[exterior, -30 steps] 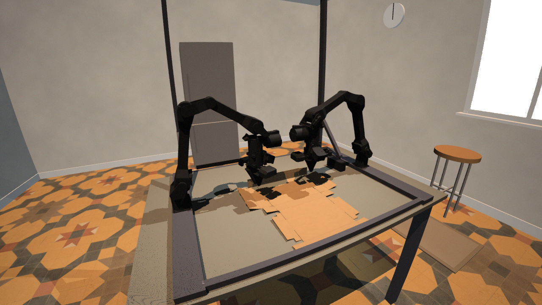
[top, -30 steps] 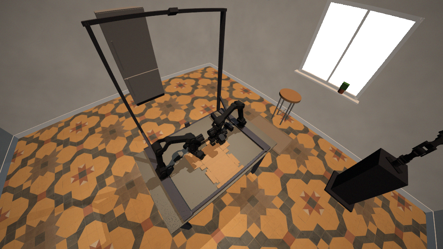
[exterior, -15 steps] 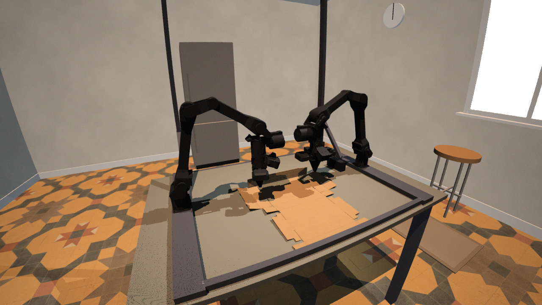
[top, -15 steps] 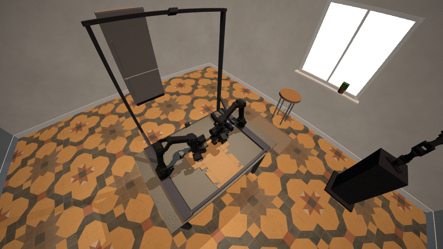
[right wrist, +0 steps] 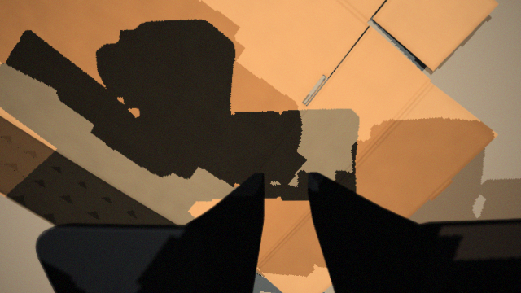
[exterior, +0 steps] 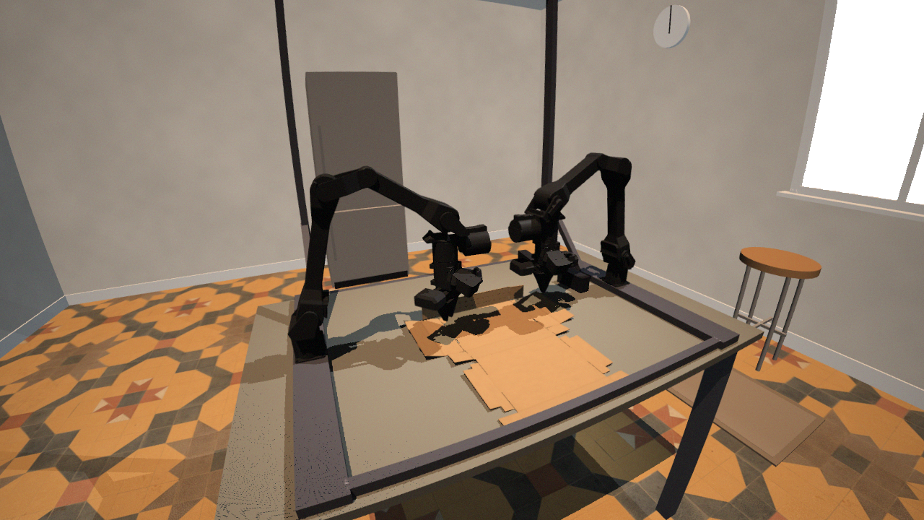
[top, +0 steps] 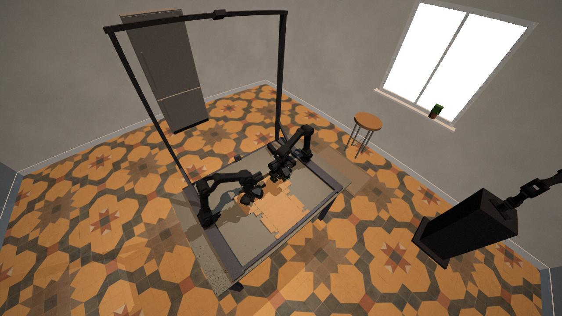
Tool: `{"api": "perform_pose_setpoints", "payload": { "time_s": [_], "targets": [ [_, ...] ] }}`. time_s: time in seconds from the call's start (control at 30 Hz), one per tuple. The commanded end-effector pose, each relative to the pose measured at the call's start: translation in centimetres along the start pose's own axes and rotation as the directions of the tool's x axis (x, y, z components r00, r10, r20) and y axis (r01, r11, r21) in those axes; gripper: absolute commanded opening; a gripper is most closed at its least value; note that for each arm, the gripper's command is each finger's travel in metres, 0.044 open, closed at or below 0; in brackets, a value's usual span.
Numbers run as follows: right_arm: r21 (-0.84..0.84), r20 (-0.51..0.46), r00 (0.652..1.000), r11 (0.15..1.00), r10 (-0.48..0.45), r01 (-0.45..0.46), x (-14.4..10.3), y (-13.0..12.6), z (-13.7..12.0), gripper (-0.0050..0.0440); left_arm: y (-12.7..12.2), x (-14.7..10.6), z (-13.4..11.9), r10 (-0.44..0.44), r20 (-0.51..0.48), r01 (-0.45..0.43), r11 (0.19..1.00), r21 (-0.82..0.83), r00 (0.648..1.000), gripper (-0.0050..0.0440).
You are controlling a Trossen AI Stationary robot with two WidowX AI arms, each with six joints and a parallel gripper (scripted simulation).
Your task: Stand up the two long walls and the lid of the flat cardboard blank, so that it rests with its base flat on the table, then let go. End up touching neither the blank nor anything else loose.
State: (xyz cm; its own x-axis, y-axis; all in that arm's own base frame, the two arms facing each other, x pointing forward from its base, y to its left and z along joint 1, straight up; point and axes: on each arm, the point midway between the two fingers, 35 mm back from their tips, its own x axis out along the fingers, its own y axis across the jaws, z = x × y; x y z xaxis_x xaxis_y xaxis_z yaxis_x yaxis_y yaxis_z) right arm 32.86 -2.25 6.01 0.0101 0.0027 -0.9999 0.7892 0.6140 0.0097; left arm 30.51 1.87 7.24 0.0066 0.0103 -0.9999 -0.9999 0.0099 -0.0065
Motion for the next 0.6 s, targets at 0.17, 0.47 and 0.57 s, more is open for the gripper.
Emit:
{"api": "perform_pose_setpoints", "payload": {
  "time_s": [0.17, 0.47, 0.57],
  "targets": [
    [0.385, 0.016, 1.0, 0.923, 0.008, -0.014, -0.3, 0.3, 1.2, 0.0098, 1.5, -0.1, 0.0, -0.015, 0.004, 0.015, 1.0, 0.001, 1.0, 0.0],
    [0.71, 0.016, 1.0, 0.704, 0.007, -0.017, -0.1, 0.3, 2.0, 0.0098, 3.0, 0.3, -0.1, -0.014, 0.002, 0.014, 1.0, 0.0, 1.0, 0.0],
    [0.793, 0.016, 1.0, 0.609, 0.007, -0.017, 0.0, 0.3, 2.3, 0.0098, 3.4, 0.4, -0.1, -0.014, 0.002, 0.014, 1.0, 0.0, 1.0, 0.0]
  ]
}}
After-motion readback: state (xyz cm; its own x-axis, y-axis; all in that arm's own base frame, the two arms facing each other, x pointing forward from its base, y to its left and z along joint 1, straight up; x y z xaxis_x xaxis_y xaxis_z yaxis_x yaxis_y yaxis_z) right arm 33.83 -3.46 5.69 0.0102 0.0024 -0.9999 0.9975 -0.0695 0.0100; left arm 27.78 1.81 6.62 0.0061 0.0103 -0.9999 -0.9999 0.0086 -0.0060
